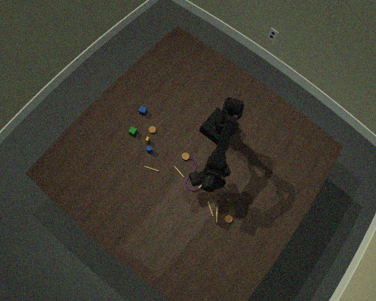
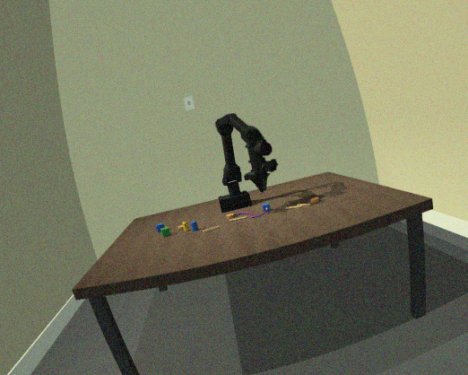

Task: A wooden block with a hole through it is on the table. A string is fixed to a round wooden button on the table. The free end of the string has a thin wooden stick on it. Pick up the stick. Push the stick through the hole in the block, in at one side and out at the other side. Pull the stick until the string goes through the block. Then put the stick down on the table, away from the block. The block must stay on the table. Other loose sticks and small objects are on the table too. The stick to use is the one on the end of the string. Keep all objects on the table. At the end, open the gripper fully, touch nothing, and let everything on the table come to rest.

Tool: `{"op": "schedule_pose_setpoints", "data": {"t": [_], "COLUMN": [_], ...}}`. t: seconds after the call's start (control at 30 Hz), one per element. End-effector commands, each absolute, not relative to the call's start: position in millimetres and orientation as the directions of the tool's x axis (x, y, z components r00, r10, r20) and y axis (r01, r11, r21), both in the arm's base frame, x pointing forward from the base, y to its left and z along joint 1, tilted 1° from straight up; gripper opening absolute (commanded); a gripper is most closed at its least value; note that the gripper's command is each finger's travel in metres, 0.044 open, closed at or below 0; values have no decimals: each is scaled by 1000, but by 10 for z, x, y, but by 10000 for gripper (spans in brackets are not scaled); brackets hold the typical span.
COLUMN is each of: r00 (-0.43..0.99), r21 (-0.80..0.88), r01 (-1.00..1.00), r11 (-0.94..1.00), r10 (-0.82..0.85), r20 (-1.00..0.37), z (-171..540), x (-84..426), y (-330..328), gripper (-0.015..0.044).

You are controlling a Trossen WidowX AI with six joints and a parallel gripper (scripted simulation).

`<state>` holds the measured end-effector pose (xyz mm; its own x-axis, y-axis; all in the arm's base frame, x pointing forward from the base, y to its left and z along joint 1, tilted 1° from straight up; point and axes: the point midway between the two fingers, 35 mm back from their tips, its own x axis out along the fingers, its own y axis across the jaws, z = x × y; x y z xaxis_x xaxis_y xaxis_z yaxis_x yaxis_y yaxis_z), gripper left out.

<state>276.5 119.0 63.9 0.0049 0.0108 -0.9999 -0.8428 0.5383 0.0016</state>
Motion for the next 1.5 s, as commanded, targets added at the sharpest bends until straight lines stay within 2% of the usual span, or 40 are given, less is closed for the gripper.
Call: {"op": "schedule_pose_setpoints", "data": {"t": [0.0, 0.23, 1.47], "r00": [10, 8, 8], "r21": [14, 16, 16], "r01": [-182, 126, 129], "r11": [983, 992, 991], "r10": [16, 15, 15], "r20": [-1000, -1000, -1000], "z": [638, 632, 394], "x": [2578, 2535, 2560], "y": [1191, 1192, 1206], "gripper": [124, 124, 124]}}
